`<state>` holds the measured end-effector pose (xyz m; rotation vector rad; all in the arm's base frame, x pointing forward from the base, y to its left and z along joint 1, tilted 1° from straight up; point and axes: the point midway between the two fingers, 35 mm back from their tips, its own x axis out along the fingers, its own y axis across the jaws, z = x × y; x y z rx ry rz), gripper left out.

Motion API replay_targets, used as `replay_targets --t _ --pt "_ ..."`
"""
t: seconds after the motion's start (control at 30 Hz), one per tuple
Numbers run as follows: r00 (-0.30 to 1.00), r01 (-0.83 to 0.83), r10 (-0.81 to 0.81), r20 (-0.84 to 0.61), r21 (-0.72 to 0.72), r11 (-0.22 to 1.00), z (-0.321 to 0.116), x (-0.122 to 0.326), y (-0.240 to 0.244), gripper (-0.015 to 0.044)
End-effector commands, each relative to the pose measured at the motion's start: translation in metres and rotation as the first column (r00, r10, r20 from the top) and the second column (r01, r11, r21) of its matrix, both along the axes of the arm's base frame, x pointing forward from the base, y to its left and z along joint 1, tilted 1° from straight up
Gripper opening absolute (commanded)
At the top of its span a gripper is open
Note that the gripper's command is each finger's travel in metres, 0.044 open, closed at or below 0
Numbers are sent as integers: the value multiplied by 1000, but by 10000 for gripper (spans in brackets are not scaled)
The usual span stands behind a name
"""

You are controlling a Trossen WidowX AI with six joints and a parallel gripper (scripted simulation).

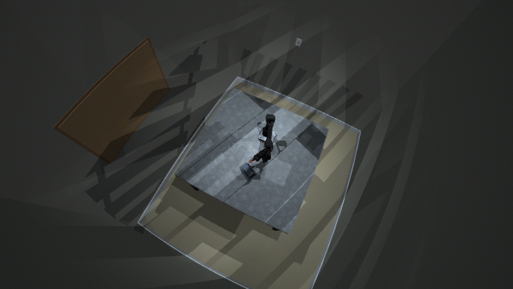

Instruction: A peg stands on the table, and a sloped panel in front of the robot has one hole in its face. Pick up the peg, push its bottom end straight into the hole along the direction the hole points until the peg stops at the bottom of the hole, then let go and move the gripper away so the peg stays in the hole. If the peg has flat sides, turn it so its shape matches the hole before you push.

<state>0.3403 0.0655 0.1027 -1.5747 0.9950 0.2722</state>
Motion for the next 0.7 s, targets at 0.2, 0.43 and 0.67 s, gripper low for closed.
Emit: replay_targets --t 0.2,0.43,0.67 --pt "998 -46 47 35 -45 998 3 -3 12 0" --pt "995 -72 77 58 -72 995 4 -6 19 0" --pt "991 -97 105 81 -98 990 6 -8 27 0"
